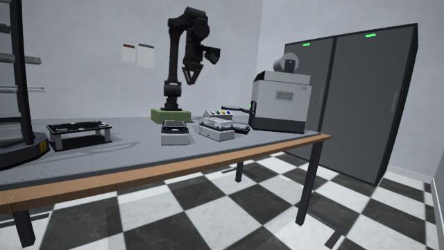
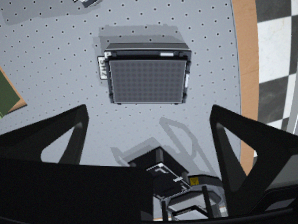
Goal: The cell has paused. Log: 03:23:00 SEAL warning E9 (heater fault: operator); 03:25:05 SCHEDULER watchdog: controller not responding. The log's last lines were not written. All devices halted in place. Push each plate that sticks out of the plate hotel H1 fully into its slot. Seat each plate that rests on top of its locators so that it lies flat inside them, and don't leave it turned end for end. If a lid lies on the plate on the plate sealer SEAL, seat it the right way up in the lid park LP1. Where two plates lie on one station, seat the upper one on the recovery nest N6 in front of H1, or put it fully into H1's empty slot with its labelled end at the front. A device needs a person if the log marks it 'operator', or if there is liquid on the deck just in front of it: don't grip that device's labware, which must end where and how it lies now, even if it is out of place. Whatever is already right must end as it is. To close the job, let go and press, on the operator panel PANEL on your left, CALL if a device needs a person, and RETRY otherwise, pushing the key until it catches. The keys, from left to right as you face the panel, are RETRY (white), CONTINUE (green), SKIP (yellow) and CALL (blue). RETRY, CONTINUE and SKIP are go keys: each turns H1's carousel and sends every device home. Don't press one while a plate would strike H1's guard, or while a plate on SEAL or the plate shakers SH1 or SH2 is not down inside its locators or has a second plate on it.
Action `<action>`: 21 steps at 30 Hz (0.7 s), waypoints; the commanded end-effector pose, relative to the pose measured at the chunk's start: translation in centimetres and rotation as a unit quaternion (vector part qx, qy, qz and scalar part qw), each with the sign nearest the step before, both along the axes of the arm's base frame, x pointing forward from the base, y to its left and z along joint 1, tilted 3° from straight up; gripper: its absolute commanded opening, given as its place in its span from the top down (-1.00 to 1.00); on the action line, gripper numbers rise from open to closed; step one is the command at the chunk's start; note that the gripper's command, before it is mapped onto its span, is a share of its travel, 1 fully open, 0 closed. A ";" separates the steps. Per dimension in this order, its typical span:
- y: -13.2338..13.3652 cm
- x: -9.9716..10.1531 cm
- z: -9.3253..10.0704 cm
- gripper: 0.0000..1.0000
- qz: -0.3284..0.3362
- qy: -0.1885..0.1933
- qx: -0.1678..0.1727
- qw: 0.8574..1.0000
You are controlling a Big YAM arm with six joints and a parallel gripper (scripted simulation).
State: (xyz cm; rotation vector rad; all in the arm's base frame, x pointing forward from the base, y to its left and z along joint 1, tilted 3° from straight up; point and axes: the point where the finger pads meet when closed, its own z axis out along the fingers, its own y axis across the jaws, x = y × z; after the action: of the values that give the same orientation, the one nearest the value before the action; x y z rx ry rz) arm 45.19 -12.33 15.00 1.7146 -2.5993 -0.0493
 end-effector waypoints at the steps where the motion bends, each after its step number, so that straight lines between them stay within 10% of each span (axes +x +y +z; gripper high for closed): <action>1: -0.5 1.4 4.2 -1.00 0.002 -0.033 -0.008 0.999; 21: 4.9 0.2 2.2 -1.00 -0.214 -0.001 -0.008 0.977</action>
State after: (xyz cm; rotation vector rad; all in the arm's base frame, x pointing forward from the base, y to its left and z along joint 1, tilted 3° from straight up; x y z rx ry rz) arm 45.98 -8.87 16.31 1.3312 -2.8197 -0.0387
